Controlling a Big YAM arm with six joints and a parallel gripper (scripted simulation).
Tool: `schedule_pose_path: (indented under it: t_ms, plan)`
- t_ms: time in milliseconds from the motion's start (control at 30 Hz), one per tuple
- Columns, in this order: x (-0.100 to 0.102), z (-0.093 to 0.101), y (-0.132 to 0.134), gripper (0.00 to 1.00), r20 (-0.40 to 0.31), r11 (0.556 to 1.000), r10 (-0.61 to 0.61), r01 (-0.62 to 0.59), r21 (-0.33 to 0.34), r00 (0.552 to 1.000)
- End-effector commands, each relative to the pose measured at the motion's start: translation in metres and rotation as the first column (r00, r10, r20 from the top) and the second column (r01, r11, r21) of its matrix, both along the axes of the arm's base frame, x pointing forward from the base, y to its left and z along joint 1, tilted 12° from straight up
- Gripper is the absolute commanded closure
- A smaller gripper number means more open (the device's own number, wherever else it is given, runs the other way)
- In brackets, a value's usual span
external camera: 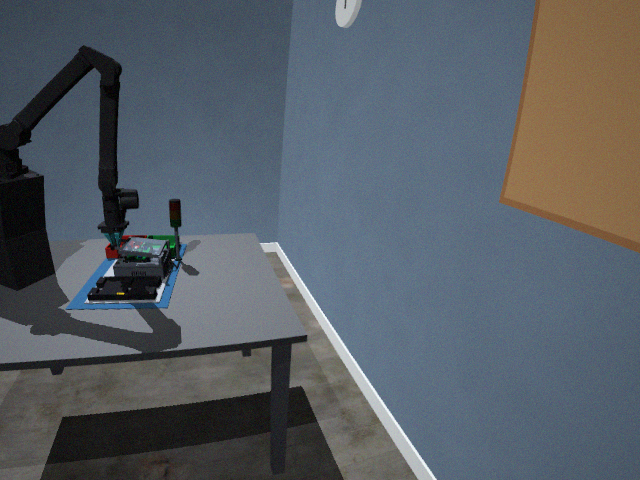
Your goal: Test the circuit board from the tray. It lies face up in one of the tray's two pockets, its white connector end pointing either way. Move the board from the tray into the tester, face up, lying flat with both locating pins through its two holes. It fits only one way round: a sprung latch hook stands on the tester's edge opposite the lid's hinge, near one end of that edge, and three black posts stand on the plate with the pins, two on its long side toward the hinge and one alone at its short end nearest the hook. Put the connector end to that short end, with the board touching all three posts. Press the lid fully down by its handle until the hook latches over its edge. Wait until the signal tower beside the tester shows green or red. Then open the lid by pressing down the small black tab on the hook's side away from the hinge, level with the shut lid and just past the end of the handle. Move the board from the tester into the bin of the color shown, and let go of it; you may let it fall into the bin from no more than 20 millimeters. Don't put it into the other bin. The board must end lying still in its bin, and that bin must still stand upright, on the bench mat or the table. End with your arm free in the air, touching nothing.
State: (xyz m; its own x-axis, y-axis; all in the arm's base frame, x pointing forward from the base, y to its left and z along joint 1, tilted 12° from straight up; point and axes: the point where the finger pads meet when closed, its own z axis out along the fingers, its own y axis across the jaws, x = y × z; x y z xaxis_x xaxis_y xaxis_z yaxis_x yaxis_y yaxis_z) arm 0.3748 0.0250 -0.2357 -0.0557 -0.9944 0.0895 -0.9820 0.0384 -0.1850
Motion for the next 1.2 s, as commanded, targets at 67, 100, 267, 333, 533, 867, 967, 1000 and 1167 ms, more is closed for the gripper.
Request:
schedule_pose_path:
  t_ms: [67,100,267,333,533,867,967,1000,1167]
  plan:
    - [0.0033,-0.0109,-0.0053,1.0,-0.001,1.0,-0.003,0.003,0.0,1.0]
    - [0.0035,-0.0116,-0.0054,1.0,-0.001,1.0,-0.003,0.003,0.0,1.0]
    - [0.0038,-0.0145,-0.0057,1.0,-0.001,1.0,-0.003,0.003,0.0,1.0]
    - [0.0035,-0.015,-0.0057,1.0,-0.002,1.0,-0.003,0.003,0.0,1.0]
    - [0.0036,-0.0166,-0.0059,1.0,-0.002,1.0,-0.003,0.003,0.0,1.0]
    - [0.0037,-0.0177,-0.006,1.0,-0.002,1.0,-0.003,0.003,0.0,1.0]
    - [0.0036,-0.0177,-0.0061,1.0,-0.003,1.0,-0.003,0.003,0.0,1.0]
    - [0.0036,-0.0177,-0.0061,1.0,-0.003,1.0,-0.003,0.003,0.0,1.0]
    - [0.0036,-0.0177,-0.0061,1.0,-0.003,1.0,-0.003,0.003,0.0,1.0]
